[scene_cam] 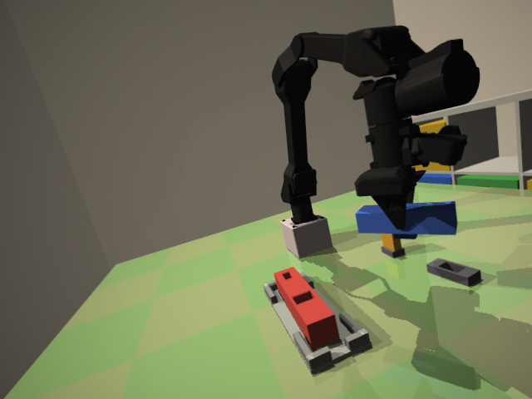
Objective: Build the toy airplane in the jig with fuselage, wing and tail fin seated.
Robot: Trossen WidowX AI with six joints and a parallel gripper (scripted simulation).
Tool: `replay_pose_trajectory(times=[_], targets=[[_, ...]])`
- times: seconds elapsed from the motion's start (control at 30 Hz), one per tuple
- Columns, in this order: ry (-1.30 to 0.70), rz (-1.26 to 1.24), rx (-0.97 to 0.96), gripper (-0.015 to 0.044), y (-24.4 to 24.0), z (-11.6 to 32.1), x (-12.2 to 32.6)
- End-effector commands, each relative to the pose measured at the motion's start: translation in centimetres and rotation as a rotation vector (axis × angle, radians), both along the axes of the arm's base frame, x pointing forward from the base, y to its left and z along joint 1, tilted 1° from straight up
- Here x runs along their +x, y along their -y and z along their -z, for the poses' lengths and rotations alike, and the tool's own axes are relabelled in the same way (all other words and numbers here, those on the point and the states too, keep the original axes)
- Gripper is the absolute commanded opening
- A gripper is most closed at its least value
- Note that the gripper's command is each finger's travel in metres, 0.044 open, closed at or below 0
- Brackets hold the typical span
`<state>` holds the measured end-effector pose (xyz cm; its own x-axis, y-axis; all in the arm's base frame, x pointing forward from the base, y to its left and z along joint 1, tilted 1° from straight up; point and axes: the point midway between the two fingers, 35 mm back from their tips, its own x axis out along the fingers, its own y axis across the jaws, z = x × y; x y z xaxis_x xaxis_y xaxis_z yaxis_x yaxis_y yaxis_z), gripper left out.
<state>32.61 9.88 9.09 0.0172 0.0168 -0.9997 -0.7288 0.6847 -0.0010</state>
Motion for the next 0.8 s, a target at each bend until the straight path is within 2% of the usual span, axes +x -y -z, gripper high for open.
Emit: replay_pose_trajectory(times=[0.0, 0.77], targets=[[0.000, -0.073, -0.003, 0.0000, 1.5, 0.3, 0.2], [0.004, -0.445, -0.015, 0.0000, 9.0, 1.7, 0.5]])
